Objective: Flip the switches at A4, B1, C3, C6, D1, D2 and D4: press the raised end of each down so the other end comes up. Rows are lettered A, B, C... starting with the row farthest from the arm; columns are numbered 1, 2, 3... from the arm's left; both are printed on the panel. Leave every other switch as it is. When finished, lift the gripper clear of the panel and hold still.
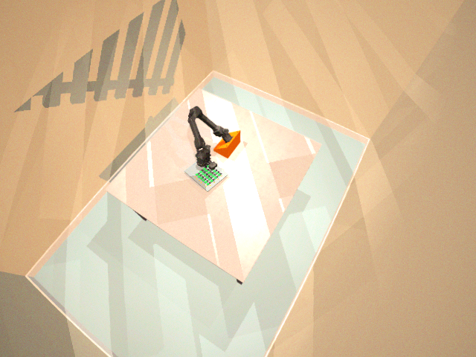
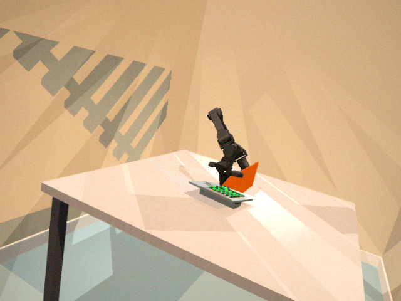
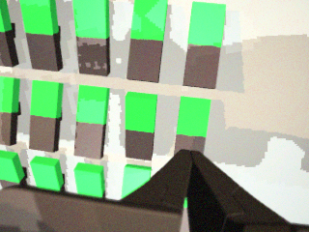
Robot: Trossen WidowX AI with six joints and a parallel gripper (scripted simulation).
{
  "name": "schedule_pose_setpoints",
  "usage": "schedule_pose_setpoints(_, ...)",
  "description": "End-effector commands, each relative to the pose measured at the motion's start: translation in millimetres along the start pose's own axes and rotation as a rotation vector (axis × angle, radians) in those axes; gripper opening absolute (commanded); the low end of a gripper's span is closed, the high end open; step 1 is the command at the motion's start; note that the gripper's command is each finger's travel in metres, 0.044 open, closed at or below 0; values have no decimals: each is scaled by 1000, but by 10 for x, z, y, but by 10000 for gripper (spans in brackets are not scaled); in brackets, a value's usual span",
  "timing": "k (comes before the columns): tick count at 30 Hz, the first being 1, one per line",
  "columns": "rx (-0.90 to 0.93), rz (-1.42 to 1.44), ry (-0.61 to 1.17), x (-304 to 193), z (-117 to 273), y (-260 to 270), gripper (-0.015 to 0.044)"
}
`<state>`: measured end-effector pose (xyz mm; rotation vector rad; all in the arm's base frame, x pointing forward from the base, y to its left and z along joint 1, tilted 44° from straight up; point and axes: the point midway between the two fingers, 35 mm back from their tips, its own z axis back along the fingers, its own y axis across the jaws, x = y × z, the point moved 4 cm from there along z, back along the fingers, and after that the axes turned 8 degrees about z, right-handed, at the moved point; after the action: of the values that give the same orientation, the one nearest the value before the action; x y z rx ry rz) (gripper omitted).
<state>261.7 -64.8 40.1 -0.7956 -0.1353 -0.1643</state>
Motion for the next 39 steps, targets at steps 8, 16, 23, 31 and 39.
schedule_pose_setpoints(8, -6, 7, 1, -6, -12, 2, 0)
schedule_pose_setpoints(16, -6, 7, 1, -6, -16, 2, 0)
schedule_pose_setpoints(23, -6, 7, 1, -6, -26, 2, 0)
schedule_pose_setpoints(31, -6, 7, 1, -6, -36, 2, 0)
schedule_pose_setpoints(39, -6, 7, 1, -7, -47, 2, 0)
